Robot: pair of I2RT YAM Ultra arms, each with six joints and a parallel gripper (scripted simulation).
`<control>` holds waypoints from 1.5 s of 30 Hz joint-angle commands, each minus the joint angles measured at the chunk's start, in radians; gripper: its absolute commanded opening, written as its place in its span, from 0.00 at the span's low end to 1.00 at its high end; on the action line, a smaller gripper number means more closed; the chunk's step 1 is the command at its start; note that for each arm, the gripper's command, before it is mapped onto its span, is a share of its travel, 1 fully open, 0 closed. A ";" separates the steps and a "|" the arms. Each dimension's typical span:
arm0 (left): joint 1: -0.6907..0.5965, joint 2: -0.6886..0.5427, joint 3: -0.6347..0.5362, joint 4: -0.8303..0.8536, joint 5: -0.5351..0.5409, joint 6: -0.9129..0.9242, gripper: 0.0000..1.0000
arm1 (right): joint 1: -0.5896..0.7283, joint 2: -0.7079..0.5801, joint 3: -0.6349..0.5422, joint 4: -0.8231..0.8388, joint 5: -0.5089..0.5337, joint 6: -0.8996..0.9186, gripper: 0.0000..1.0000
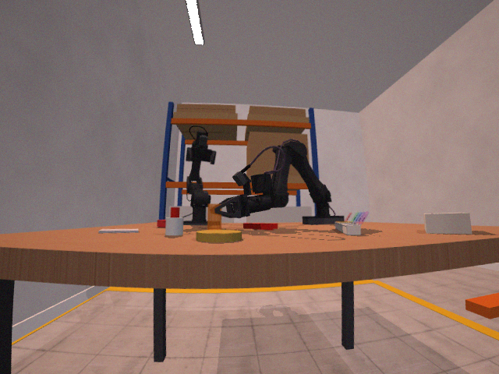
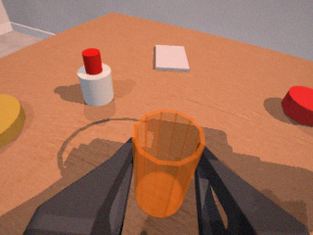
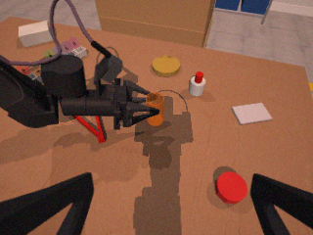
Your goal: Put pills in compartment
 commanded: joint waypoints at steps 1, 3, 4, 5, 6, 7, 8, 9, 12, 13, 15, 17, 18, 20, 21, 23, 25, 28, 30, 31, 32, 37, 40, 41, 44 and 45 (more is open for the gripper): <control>-0.001 -0.005 0.002 0.005 -0.002 -0.002 0.48 | -0.013 -0.015 0.032 -0.008 -0.008 -0.009 1.00; -0.001 -0.005 0.002 0.005 -0.002 -0.002 0.48 | -0.013 -0.015 0.032 -0.008 -0.008 -0.009 1.00; -0.001 -0.005 0.002 0.005 -0.002 -0.002 0.48 | -0.013 -0.015 0.032 -0.008 -0.008 -0.009 1.00; -0.001 -0.005 0.002 0.005 -0.002 -0.002 0.48 | -0.013 -0.015 0.032 -0.008 -0.008 -0.009 1.00; -0.001 -0.005 0.002 0.005 -0.002 -0.002 0.48 | -0.013 -0.015 0.032 -0.008 -0.008 -0.009 1.00; -0.001 -0.005 0.002 0.005 -0.002 -0.002 0.48 | -0.013 -0.015 0.032 -0.008 -0.008 -0.009 1.00; -0.001 -0.005 0.002 0.005 -0.002 -0.002 0.48 | -0.013 -0.015 0.032 -0.008 -0.008 -0.009 1.00; -0.001 -0.005 0.002 0.005 -0.002 -0.002 0.48 | -0.013 -0.015 0.032 -0.008 -0.008 -0.009 1.00; -0.001 -0.005 0.002 0.005 -0.002 -0.002 0.48 | -0.006 -0.005 0.021 -0.009 -0.007 -0.008 1.00; -0.001 -0.005 0.002 0.005 -0.002 -0.002 0.48 | -0.006 -0.005 0.021 -0.009 -0.007 -0.008 1.00; -0.001 -0.005 0.002 0.005 -0.002 -0.002 0.48 | -0.006 -0.005 0.021 -0.009 -0.007 -0.008 1.00; -0.001 -0.005 0.002 0.005 -0.002 -0.002 0.48 | -0.006 -0.005 0.021 -0.009 -0.007 -0.008 1.00; -0.001 -0.005 0.002 0.005 -0.002 -0.002 0.56 | -0.006 -0.005 0.021 -0.009 -0.007 -0.008 1.00; -0.002 -0.015 -0.016 0.021 -0.005 -0.008 0.56 | -0.006 -0.005 0.021 -0.009 -0.007 -0.008 1.00; -0.002 -0.015 -0.016 0.021 -0.005 -0.008 0.56 | -0.006 -0.005 0.021 -0.009 -0.007 -0.008 1.00; 0.008 -0.032 -0.047 0.037 0.008 -0.006 0.56 | -0.006 -0.005 0.021 -0.009 -0.007 -0.008 1.00; 0.015 -0.059 -0.102 0.064 0.016 -0.001 0.56 | -0.006 -0.005 0.021 -0.009 -0.007 -0.008 1.00; 0.029 -0.112 -0.212 0.118 0.029 0.004 0.56 | -0.006 -0.005 0.021 -0.009 -0.007 -0.008 1.00; 0.038 -0.150 -0.289 0.155 0.039 0.009 0.56 | -0.006 -0.005 0.021 -0.009 -0.007 -0.008 1.00; 0.041 -0.160 -0.307 0.164 0.041 0.009 0.56 | -0.006 -0.005 0.021 -0.009 -0.007 -0.008 1.00; 0.042 -0.164 -0.314 0.168 0.042 0.009 0.56 | -0.006 -0.005 0.021 -0.009 -0.007 -0.008 1.00; 0.046 -0.182 -0.333 0.159 0.028 0.002 0.56 | -0.006 -0.005 0.021 -0.009 -0.007 -0.008 1.00; 0.049 -0.196 -0.345 0.159 0.013 0.001 0.56 | -0.006 -0.005 0.021 -0.009 -0.007 -0.008 1.00; 0.051 -0.207 -0.354 0.159 0.008 0.000 0.56 | -0.006 -0.005 0.021 -0.009 -0.007 -0.008 1.00; 0.060 -0.249 -0.390 0.158 -0.011 -0.007 0.56 | -0.006 -0.005 0.021 -0.009 -0.007 -0.008 1.00; 0.064 -0.267 -0.405 0.157 -0.019 -0.010 0.56 | -0.006 -0.005 0.021 -0.009 -0.007 -0.008 1.00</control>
